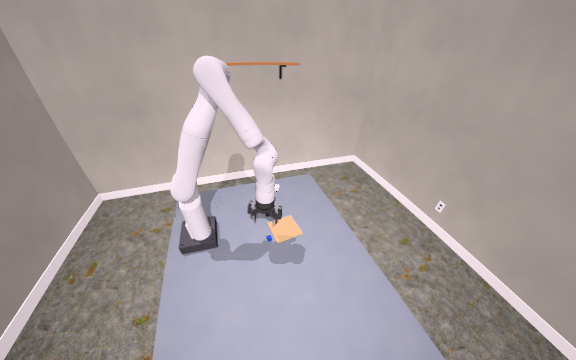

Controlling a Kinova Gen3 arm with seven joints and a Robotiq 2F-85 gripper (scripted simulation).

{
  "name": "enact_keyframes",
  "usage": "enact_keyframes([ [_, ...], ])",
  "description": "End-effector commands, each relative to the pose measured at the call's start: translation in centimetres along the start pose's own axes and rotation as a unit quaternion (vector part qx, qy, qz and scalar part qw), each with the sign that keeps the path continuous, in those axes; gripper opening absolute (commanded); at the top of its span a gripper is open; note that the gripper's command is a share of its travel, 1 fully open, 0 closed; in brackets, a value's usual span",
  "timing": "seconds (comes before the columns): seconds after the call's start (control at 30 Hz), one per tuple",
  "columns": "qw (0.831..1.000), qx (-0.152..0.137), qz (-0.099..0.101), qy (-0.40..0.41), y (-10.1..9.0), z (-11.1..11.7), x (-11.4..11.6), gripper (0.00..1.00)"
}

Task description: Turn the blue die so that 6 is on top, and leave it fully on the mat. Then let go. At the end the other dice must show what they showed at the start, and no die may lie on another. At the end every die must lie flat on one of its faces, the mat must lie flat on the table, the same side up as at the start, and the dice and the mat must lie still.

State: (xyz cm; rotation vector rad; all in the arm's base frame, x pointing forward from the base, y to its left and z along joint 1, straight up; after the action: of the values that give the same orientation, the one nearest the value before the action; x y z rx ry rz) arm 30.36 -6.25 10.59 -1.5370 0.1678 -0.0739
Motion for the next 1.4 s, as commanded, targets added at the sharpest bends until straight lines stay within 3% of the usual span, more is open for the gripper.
enact_keyframes([
  [0.0,0.999,-0.002,0.008,0.035,0.4,0.1,-0.3,1.0],
  [0.2,0.987,-0.001,0.018,0.162,1.1,0.2,-0.8,1.0],
  [0.27,0.987,-0.001,0.018,0.162,1.1,0.2,-0.8,1.0],
  [0.37,0.973,-0.001,0.022,0.23,1.4,0.2,-0.9,1.0],
  [0.57,0.928,-0.004,0.028,0.37,2.0,0.3,-1.2,1.0],
  [0.77,0.861,-0.008,0.03,0.507,2.6,0.4,-1.3,1.0],
  [0.83,0.861,-0.008,0.03,0.507,2.6,0.4,-1.3,1.0],
  [1.03,0.776,-0.01,0.026,0.63,3.0,0.4,-1.2,1.0],
  [1.33,0.629,-0.008,0.014,0.777,3.5,0.3,-0.6,1.0],
  [1.37,0.629,-0.008,0.014,0.777,3.5,0.3,-0.6,1.0],
])
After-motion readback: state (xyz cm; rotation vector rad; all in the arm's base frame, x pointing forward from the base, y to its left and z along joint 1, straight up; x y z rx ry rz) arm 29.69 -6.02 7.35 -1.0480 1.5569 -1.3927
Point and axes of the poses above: the point where the finger pads meet when closed, its own y axis out along the fingers, its own x axis across the jaws, z = x × y, the point moved 2 cm from there along -y, back along the fingers, and after that the axes turned 14 degrees about -y, right-handed, at the moved point
